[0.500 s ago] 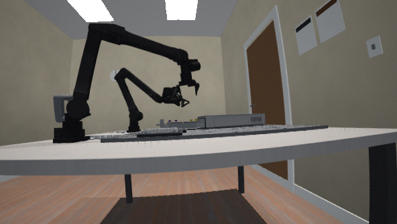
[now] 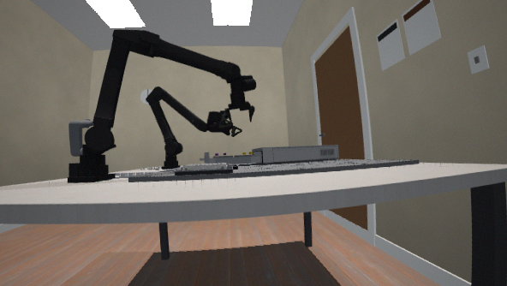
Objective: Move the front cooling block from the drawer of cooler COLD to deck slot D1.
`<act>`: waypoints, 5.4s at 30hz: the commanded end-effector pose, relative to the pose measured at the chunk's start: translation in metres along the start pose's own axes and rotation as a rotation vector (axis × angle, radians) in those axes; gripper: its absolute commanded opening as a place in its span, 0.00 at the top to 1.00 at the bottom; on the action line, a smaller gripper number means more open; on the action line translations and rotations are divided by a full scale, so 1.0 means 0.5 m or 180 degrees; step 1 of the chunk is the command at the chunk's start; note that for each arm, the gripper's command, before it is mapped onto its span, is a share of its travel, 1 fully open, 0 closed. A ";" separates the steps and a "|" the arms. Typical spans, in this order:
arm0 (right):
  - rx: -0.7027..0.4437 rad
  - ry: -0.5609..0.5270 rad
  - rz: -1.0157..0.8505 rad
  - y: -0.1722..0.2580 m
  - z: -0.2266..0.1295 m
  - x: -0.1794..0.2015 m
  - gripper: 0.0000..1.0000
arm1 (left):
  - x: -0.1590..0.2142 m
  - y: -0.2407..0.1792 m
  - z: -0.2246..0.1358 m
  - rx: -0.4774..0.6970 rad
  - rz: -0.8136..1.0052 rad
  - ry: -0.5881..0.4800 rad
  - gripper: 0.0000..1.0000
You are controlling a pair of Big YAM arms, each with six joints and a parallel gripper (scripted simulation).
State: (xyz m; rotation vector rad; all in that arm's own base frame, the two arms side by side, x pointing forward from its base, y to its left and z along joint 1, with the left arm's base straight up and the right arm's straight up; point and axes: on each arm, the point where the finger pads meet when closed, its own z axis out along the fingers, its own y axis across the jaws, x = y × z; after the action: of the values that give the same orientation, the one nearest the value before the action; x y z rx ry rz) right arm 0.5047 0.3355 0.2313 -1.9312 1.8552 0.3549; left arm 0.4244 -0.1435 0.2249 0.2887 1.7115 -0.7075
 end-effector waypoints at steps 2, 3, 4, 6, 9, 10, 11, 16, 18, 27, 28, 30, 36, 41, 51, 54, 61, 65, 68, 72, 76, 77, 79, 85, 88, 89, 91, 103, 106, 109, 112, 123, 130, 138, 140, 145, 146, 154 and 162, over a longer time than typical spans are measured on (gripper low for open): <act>0.0055 -0.0035 -0.0024 -0.006 -0.016 -0.012 0.00 | -0.010 -0.002 0.001 0.0014 0.0023 -0.0033 0.00; 0.0055 -0.0035 -0.0024 -0.006 -0.016 -0.012 0.00 | -0.010 -0.002 0.001 0.0014 0.0023 -0.0033 0.00; 0.0070 -0.0035 -0.0034 -0.004 -0.022 -0.003 0.00 | -0.013 -0.010 0.002 0.0034 0.0059 -0.0025 0.00; 0.0080 -0.0046 -0.0061 0.004 -0.026 0.014 0.00 | -0.022 -0.022 0.007 0.0045 0.0159 0.0011 0.00; 0.0065 -0.0073 -0.0089 0.025 -0.027 0.055 0.00 | -0.014 -0.041 0.014 0.0007 0.0244 0.0182 0.00; 0.0052 -0.0087 -0.0091 0.036 -0.027 0.075 0.00 | -0.007 -0.050 0.015 -0.0016 0.0261 0.0266 0.00; 0.0039 -0.0102 -0.0091 0.048 -0.027 0.095 0.00 | 0.000 -0.058 0.016 -0.0040 0.0275 0.0348 0.00; -0.0036 -0.0181 -0.0082 0.107 -0.026 0.199 0.00 | 0.037 -0.099 0.021 -0.0171 0.0331 0.0764 0.00; -0.0052 -0.0198 -0.0080 0.120 -0.026 0.221 0.00 | 0.045 -0.107 0.022 -0.0200 0.0340 0.0851 0.00; -0.0190 -0.0334 -0.0005 0.217 -0.025 0.382 0.00 | 0.134 -0.171 0.039 -0.0507 0.0347 0.1672 0.00; -0.0216 -0.0346 0.0021 0.228 -0.025 0.398 0.00 | 0.143 -0.180 0.040 -0.0546 0.0363 0.1768 0.00; -0.0251 -0.0370 0.0068 0.246 -0.026 0.424 0.00 | 0.160 -0.197 0.042 -0.0604 0.0475 0.1974 0.00; -0.0304 -0.0403 0.0160 0.269 -0.023 0.460 0.00 | 0.192 -0.221 0.047 -0.0553 0.0940 0.2456 0.00; -0.0252 -0.0422 0.0223 0.259 -0.036 0.466 0.00 | 0.221 -0.236 0.053 -0.0214 0.1517 0.3093 0.00; -0.0077 -0.0829 0.0322 0.203 -0.110 0.354 0.00 | 0.237 -0.217 0.060 0.0431 0.2168 0.3861 0.00; -0.0055 -0.0879 0.0335 0.198 -0.118 0.344 0.00 | 0.239 -0.218 0.060 0.0513 0.2259 0.3926 0.00; -0.0008 -0.1522 0.0440 0.180 -0.229 0.217 0.00 | 0.259 -0.230 0.065 0.1080 0.2790 0.4466 0.00; -0.0016 -0.1906 0.0391 0.181 -0.299 0.146 0.00 | 0.264 -0.228 0.068 0.1161 0.2869 0.4625 0.00; -0.0029 -0.2026 0.0329 0.183 -0.317 0.127 0.00 | 0.267 -0.227 0.072 0.1107 0.2818 0.4647 0.00; -0.0047 -0.2048 0.0297 0.180 -0.309 0.129 0.00 | 0.266 -0.222 0.072 0.1090 0.2802 0.4649 0.00; -0.0053 -0.2047 0.0303 0.179 -0.307 0.130 0.00 | 0.264 -0.218 0.072 0.1082 0.2784 0.4648 0.00; -0.0052 -0.2044 0.0303 0.179 -0.307 0.130 0.00 | 0.277 -0.214 0.066 0.1102 0.2790 0.4674 0.00; -0.0051 -0.2042 0.0304 0.179 -0.307 0.130 0.00 | 0.291 -0.209 0.064 0.1118 0.2800 0.4686 0.00; -0.0051 -0.2042 0.0304 0.179 -0.307 0.130 0.00 | 0.308 -0.203 0.072 0.1115 0.2804 0.4672 0.00; -0.0051 -0.2042 0.0304 0.179 -0.307 0.130 0.00 | 0.313 -0.202 0.071 0.1117 0.2801 0.4682 0.00; -0.0051 -0.2042 0.0304 0.179 -0.307 0.130 0.00 | 0.325 -0.198 0.062 0.1126 0.2790 0.4722 0.00; -0.0051 -0.2042 0.0304 0.179 -0.307 0.130 0.00 | 0.334 -0.195 0.059 0.1130 0.2785 0.4737 0.00; -0.0051 -0.2042 0.0304 0.179 -0.307 0.130 0.00 | 0.363 -0.186 0.064 0.1126 0.2787 0.4727 0.00; -0.0051 -0.2042 0.0304 0.179 -0.307 0.130 0.00 | 0.368 -0.184 0.065 0.1126 0.2787 0.4725 0.00; -0.0051 -0.2042 0.0304 0.179 -0.307 0.130 0.00 | 0.379 -0.181 0.064 0.1128 0.2784 0.4735 0.00; -0.0051 -0.2042 0.0304 0.179 -0.307 0.130 0.00 | 0.388 -0.178 0.064 0.1129 0.2783 0.4739 0.00; -0.0051 -0.2042 0.0304 0.179 -0.307 0.130 0.00 | 0.409 -0.171 0.071 0.1125 0.2788 0.4722 0.00; -0.0051 -0.2042 0.0304 0.179 -0.307 0.130 0.00 | 0.433 -0.163 0.068 0.1128 0.2783 0.4738 0.00; -0.0051 -0.2042 0.0304 0.179 -0.307 0.130 0.00 | 0.453 -0.157 0.061 0.1136 0.2777 0.4765 0.02; -0.0051 -0.2042 0.0304 0.179 -0.307 0.130 0.00 | 0.437 -0.162 0.081 0.1119 0.2798 0.4690 0.07; -0.0051 -0.2042 0.0304 0.179 -0.307 0.130 0.00 | 0.432 -0.165 0.075 0.1115 0.2787 0.4695 0.21; -0.0051 -0.2042 0.0304 0.179 -0.307 0.130 0.00 | 0.424 -0.167 0.075 0.1109 0.2795 0.4667 0.24; -0.0051 -0.2042 0.0304 0.179 -0.307 0.130 0.00 | 0.403 -0.175 0.056 0.1111 0.2794 0.4657 0.16; -0.0051 -0.2042 0.0304 0.179 -0.307 0.130 0.00 | 0.319 -0.203 0.070 0.1066 0.2853 0.4427 0.16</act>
State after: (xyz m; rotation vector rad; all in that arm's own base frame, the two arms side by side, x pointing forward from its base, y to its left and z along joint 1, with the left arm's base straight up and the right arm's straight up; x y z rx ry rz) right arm 0.3906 0.1954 0.2979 -1.4727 1.5690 0.9353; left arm 0.3453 -0.2615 0.0402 2.0353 2.4087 0.0083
